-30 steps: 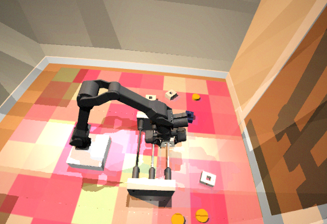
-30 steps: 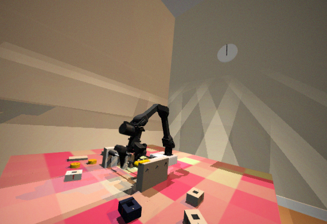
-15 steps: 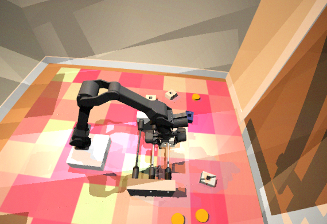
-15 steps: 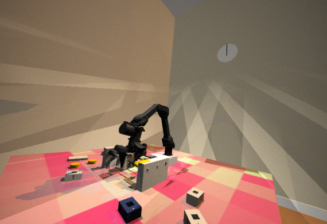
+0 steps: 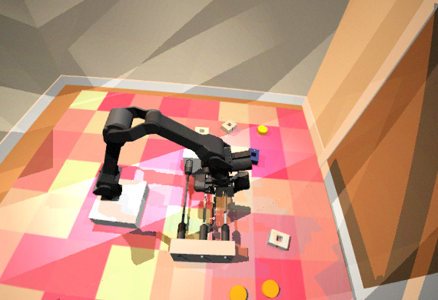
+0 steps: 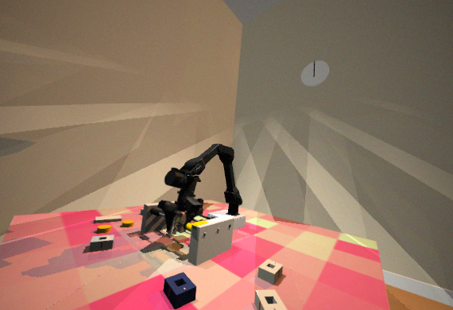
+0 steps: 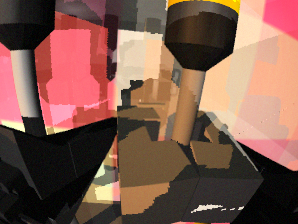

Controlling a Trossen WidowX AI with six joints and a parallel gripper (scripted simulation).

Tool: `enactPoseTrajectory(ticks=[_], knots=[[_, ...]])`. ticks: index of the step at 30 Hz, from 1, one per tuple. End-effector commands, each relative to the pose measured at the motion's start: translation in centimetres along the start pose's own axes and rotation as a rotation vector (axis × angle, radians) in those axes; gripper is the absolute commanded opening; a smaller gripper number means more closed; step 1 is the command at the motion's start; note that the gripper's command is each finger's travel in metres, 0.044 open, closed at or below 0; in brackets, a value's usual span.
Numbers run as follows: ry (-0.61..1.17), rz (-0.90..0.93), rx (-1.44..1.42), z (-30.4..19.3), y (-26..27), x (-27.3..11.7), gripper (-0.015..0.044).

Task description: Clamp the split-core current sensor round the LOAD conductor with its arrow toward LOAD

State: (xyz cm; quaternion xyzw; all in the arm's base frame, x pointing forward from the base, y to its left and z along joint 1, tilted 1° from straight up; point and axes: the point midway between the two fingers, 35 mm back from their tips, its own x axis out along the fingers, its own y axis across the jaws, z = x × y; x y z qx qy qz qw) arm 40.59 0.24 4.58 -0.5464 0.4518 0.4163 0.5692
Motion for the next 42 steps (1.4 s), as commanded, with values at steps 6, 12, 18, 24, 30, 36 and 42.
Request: enactPoseTrajectory(ticks=[6,12,18,24,30,36,42], knots=[[0.000,0.000,0.000,0.00,0.00,0.01,0.0000],[0.000,0.000,0.000,0.00,0.00,0.01,0.0000],[0.000,0.000,0.000,0.00,0.00,0.01,0.0000],[0.001,0.057,-0.001,0.01,-0.14,-0.26,0.0000],[0.004,0.052,-0.001,-0.05,0.22,-0.08,0.0000],[0.004,0.052,-0.001,-0.05,0.22,-0.08,0.0000],[0.004,0.058,-0.001,-0.06,-0.14,0.15,0.0000]])
